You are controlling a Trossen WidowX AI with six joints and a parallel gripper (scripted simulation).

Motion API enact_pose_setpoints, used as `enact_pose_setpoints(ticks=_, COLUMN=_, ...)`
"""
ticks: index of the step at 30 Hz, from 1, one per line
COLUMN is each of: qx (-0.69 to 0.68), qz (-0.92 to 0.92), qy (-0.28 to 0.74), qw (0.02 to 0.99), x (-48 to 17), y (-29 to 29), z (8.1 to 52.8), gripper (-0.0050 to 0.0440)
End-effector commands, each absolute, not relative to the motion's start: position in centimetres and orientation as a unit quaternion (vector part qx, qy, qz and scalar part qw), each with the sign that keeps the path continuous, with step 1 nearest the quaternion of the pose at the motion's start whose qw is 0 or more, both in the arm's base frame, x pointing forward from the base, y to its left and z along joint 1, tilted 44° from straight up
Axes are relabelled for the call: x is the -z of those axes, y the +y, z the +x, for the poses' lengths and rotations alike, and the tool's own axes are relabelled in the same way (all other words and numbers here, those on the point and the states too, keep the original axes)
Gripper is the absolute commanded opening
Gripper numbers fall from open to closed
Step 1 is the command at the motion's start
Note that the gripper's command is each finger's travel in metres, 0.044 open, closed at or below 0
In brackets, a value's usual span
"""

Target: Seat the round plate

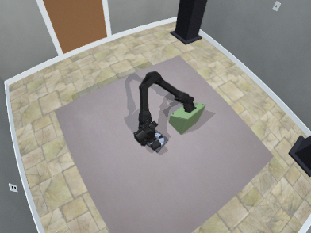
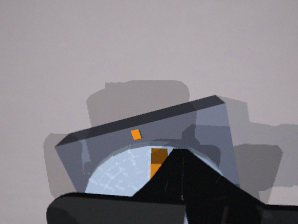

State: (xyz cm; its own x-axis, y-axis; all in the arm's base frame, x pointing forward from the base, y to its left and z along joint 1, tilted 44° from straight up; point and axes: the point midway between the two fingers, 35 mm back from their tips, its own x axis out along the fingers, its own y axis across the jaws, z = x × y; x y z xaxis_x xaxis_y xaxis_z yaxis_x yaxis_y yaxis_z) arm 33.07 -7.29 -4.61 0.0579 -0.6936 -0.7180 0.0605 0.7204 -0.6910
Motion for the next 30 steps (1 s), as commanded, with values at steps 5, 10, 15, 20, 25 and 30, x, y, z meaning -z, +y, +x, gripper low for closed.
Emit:
enact_pose_setpoints(ticks=5, qx=0.276, qz=-0.249, qy=0.623, qw=0.688, x=4.53, y=-6.78, z=33.63, gripper=-0.0050)
enact_pose_setpoints(ticks=10, qx=0.276, qz=-0.249, qy=0.623, qw=0.688, x=4.65, y=-6.68, z=33.67, gripper=-0.0050)
enact_pose_setpoints(ticks=15, qx=0.275, qz=-0.250, qy=0.624, qw=0.687, x=4.70, y=-6.64, z=33.56, gripper=-0.0050)
enact_pose_setpoints(ticks=20, qx=0.276, qz=-0.249, qy=0.623, qw=0.688, x=4.83, y=-6.51, z=33.70, gripper=-0.0050)
enact_pose_setpoints(ticks=25, qx=0.276, qz=-0.249, qy=0.624, qw=0.688, x=4.93, y=-6.41, z=33.65, gripper=-0.0050)
enact_pose_setpoints(ticks=30, qx=0.275, qz=-0.249, qy=0.623, qw=0.688, x=4.89, y=-6.36, z=33.67, gripper=-0.0050)
